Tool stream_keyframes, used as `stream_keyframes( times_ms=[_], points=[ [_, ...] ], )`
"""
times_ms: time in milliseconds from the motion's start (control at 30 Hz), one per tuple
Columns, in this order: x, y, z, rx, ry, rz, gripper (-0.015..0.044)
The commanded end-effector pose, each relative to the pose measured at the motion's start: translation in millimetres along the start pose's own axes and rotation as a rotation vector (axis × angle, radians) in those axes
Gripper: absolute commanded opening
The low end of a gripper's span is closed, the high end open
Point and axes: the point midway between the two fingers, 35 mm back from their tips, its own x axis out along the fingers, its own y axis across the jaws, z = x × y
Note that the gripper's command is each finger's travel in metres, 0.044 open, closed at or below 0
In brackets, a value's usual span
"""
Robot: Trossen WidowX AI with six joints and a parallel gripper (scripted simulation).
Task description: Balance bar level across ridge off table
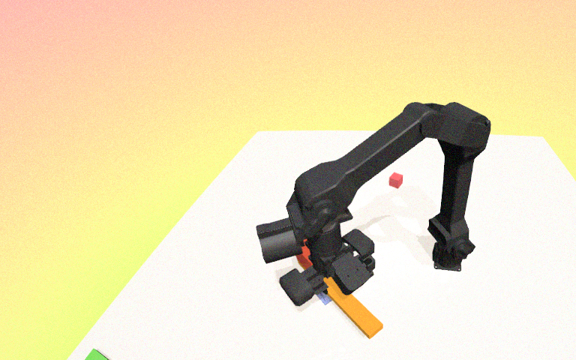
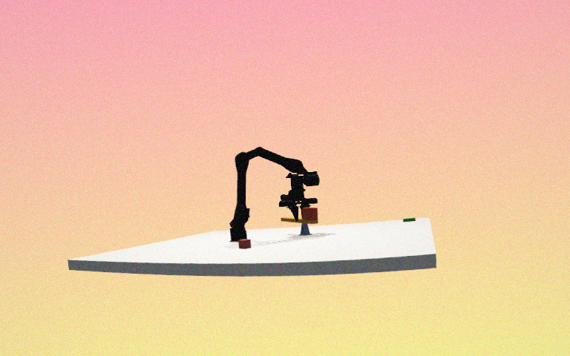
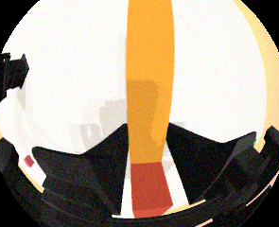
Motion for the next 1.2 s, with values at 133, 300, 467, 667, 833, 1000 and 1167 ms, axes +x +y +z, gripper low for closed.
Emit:
stream_keyframes(
  times_ms=[133,300,467,667,833,1000,1167],
  points=[
    [1.3,-0.3,0.1,0.0,0.0,-0.002,0.0],
    [1.8,-0.3,0.2,0.0,0.0,-0.002,0.0],
    [2.2,-0.3,0.3,0.0,0.0,-0.002,0.0],
    [2.7,-0.2,0.4,0.0,0.0,-0.002,0.0],
    [3.1,-0.2,0.5,0.0,0.0,-0.002,0.0],
    [3.5,-0.1,0.6,0.0,0.0,-0.002,0.0],
    [4.0,-0.1,0.7,0.0,0.0,-0.002,0.0]
  ],
)
